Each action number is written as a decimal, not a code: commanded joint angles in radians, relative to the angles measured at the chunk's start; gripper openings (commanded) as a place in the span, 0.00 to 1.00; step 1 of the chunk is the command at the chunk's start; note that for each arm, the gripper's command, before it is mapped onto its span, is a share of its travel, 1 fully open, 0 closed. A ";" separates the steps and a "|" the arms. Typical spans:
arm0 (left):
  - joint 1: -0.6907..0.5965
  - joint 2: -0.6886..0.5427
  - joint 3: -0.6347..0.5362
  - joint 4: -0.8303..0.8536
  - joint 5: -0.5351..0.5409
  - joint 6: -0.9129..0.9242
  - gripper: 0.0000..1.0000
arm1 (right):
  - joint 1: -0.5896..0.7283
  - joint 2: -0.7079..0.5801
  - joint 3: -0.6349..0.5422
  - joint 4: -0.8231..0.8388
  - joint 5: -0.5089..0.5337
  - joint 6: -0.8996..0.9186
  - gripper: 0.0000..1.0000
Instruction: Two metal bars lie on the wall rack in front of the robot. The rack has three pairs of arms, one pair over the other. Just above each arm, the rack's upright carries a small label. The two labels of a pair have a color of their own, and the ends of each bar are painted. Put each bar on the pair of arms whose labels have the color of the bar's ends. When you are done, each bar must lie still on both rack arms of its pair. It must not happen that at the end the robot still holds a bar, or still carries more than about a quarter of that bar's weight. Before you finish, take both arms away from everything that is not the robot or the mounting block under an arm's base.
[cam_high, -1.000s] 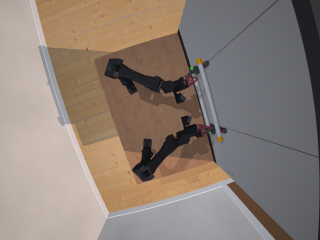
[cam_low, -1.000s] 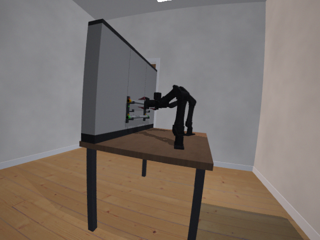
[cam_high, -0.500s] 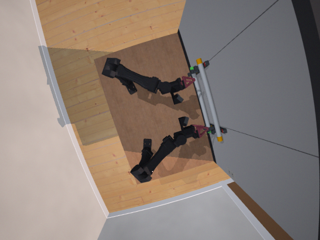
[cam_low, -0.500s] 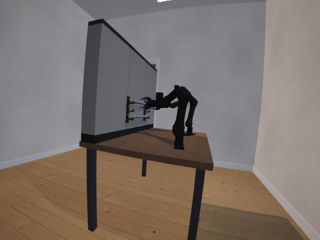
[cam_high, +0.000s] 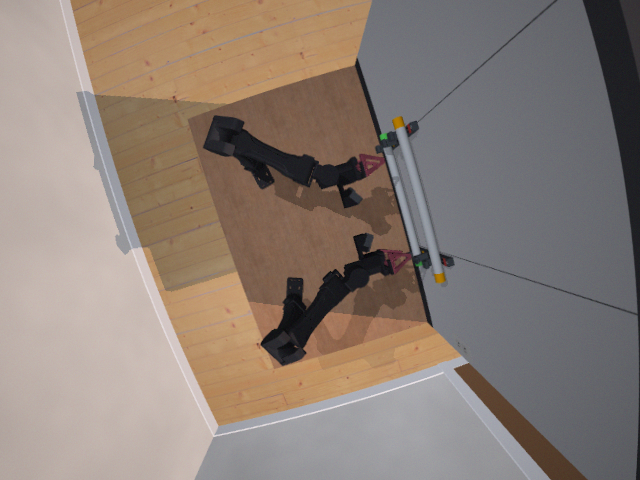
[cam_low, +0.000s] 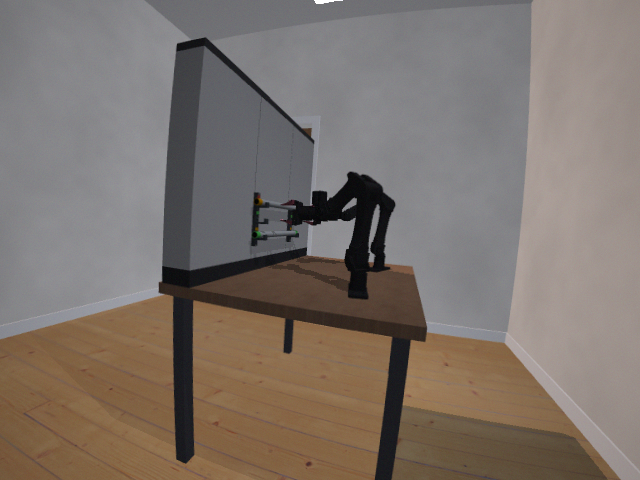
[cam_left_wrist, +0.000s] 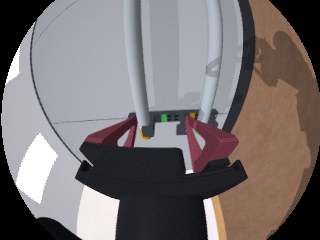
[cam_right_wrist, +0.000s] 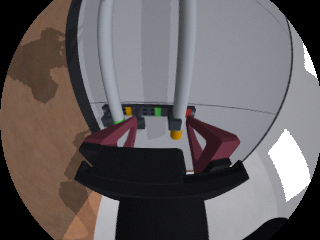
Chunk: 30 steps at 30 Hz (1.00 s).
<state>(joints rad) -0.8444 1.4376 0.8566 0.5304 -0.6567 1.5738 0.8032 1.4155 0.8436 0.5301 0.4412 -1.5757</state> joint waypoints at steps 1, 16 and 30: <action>-0.004 0.005 -0.016 0.067 -0.005 -0.006 0.74 | 0.011 0.012 -0.017 0.068 0.009 0.007 0.74; 0.003 0.066 -0.118 0.230 0.002 -0.006 0.74 | 0.018 0.084 -0.110 0.232 0.017 0.007 0.74; 0.008 0.142 -0.192 0.379 0.007 -0.006 0.74 | 0.025 0.169 -0.175 0.381 0.023 0.007 0.74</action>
<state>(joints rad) -0.8444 1.5623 0.6815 0.8375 -0.6567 1.5738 0.8173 1.5677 0.6842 0.8383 0.4553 -1.5757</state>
